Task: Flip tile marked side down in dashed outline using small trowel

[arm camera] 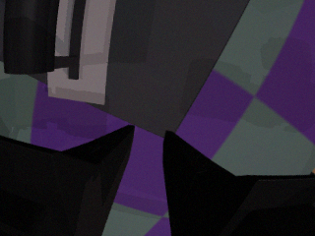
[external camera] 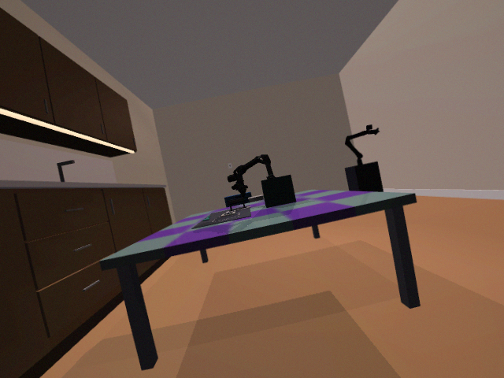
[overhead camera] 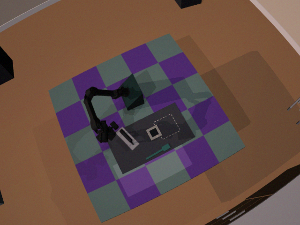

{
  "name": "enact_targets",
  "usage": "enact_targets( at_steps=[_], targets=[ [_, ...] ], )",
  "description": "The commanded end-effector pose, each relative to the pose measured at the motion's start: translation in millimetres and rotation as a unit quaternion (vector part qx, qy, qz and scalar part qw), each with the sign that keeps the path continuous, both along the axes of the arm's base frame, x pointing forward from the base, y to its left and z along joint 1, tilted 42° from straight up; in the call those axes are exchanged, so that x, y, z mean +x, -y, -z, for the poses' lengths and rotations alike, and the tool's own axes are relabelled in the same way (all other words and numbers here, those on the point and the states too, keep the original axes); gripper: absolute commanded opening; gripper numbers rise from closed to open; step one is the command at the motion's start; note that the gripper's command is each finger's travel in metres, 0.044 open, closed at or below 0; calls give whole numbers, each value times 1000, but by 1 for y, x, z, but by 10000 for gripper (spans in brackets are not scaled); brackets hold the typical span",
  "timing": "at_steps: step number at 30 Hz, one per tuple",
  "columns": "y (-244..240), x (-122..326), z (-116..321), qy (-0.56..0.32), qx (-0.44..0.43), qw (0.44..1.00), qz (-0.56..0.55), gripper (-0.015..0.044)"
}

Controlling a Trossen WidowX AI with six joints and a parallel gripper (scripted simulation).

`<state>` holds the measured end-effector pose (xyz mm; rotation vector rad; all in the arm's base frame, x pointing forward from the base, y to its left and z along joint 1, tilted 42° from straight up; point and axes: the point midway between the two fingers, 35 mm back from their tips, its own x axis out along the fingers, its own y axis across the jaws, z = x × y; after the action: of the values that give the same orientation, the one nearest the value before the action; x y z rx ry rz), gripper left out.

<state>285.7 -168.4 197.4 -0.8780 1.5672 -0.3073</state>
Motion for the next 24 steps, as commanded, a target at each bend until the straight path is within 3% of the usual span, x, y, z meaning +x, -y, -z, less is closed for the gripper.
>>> enact_targets(
  at_steps=[1,2,6,18,24],
  targets=[
    [0,0,0,0,0,1000,0,100],
    [0,0,0,0,0,1000,0,100],
    [0,0,0,0,0,1000,0,0],
    [0,0,0,0,0,1000,0,0],
    [-2,1,1,0,1,1000,0,153]
  ],
)
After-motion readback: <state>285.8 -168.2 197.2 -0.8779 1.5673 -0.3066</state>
